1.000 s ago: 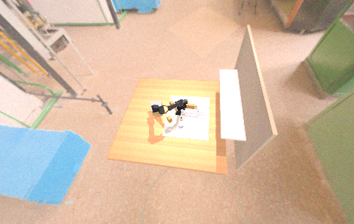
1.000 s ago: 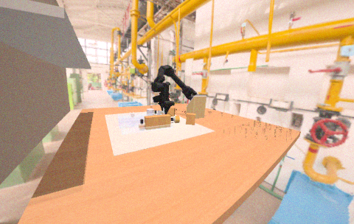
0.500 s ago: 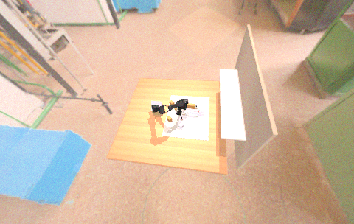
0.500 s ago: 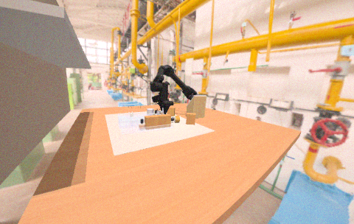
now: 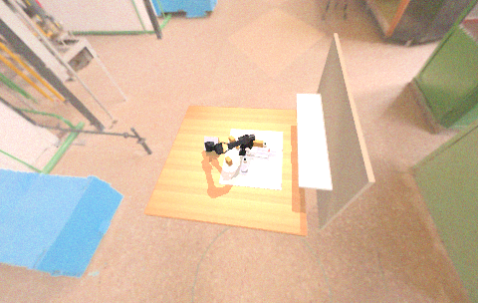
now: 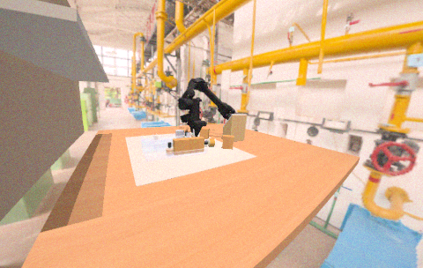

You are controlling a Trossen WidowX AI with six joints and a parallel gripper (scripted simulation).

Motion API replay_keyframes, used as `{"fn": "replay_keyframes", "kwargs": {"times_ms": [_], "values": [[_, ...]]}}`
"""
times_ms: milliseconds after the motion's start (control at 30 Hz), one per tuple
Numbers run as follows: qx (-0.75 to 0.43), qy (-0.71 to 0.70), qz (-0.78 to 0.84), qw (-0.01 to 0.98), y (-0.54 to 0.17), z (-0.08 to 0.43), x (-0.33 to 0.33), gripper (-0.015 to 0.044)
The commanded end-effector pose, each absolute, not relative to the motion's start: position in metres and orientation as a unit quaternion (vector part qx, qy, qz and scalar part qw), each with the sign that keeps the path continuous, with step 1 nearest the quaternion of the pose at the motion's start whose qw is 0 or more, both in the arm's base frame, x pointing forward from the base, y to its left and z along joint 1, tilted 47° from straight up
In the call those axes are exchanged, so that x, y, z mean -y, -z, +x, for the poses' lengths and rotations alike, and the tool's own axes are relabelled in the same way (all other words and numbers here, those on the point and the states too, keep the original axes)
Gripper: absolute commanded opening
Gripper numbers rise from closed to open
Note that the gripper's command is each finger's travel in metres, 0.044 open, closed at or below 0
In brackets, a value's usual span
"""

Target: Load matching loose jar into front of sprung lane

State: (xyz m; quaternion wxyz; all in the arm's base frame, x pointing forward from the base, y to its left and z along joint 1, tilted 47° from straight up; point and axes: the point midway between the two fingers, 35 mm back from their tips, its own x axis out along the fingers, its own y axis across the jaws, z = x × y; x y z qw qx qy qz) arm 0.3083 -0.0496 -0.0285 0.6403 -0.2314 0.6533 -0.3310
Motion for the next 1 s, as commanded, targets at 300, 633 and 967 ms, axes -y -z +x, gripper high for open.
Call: {"fn": "replay_keyframes", "kwargs": {"times_ms": [300,633,967], "values": [[-0.641,0.333,-0.23,0.652,0.024,0.326,0.049,0.0],[-0.641,0.333,-0.23,0.652,0.023,0.33,0.049,0.0],[-0.641,0.333,-0.23,0.652,0.021,0.335,0.049,0.0]]}}
